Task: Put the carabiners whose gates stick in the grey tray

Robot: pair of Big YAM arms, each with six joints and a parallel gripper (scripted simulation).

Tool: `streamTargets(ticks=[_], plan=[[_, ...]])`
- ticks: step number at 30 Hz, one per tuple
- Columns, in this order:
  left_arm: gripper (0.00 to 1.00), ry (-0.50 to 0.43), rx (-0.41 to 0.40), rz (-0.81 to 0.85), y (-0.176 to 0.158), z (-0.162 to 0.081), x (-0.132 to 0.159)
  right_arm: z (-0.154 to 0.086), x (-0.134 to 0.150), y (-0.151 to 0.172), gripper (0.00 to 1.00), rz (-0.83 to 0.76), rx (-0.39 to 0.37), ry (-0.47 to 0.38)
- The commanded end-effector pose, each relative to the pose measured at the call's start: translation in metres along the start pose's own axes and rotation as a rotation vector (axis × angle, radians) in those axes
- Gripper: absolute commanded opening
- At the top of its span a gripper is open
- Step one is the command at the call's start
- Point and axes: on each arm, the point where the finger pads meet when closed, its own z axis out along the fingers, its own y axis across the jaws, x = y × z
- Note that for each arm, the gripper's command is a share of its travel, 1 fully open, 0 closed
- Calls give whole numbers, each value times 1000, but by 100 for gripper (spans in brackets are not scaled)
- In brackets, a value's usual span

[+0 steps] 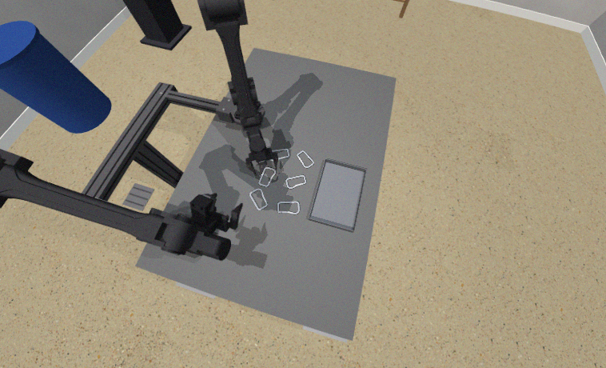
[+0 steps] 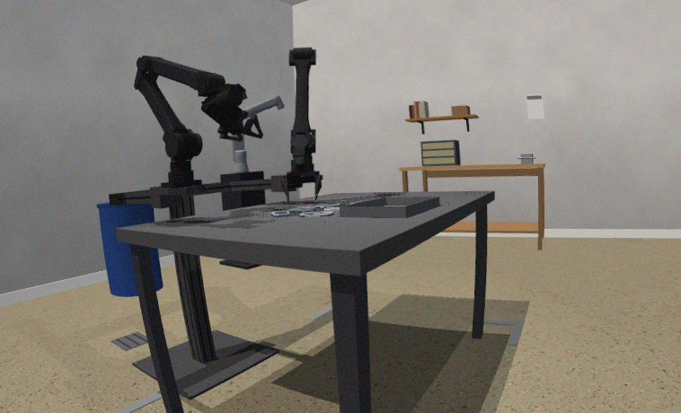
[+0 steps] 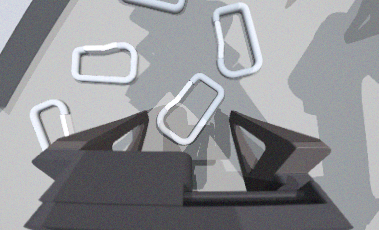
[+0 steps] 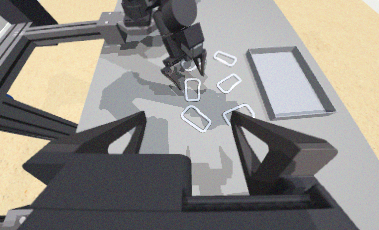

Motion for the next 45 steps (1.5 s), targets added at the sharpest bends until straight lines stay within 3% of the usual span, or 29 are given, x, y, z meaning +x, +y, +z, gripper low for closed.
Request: streamTargets(ticks=[1, 6, 15, 29, 31, 38, 45], plan=[[100, -16, 4, -3, -4, 4, -6, -6, -12, -12, 100, -30, 13, -5], [100, -32, 3, -4, -4, 2, -12, -6, -12, -12, 100, -30, 13, -5], [100, -16, -52, -35, 39, 6, -27, -6, -12, -12, 100, -30, 13, -5], [100, -15, -302, -481, 268, 23, -122, -6, -12, -12, 100, -30, 13, -5], [100, -15, -302, -481, 268, 23, -122, -6, -12, -12, 100, -30, 13, -5], [100, -17, -362, -549, 319, 26, -144, -6, -12, -12, 100, -30, 13, -5], [100, -23, -364, -529, 321, 25, -152, -6, -12, -12, 100, -30, 13, -5]])
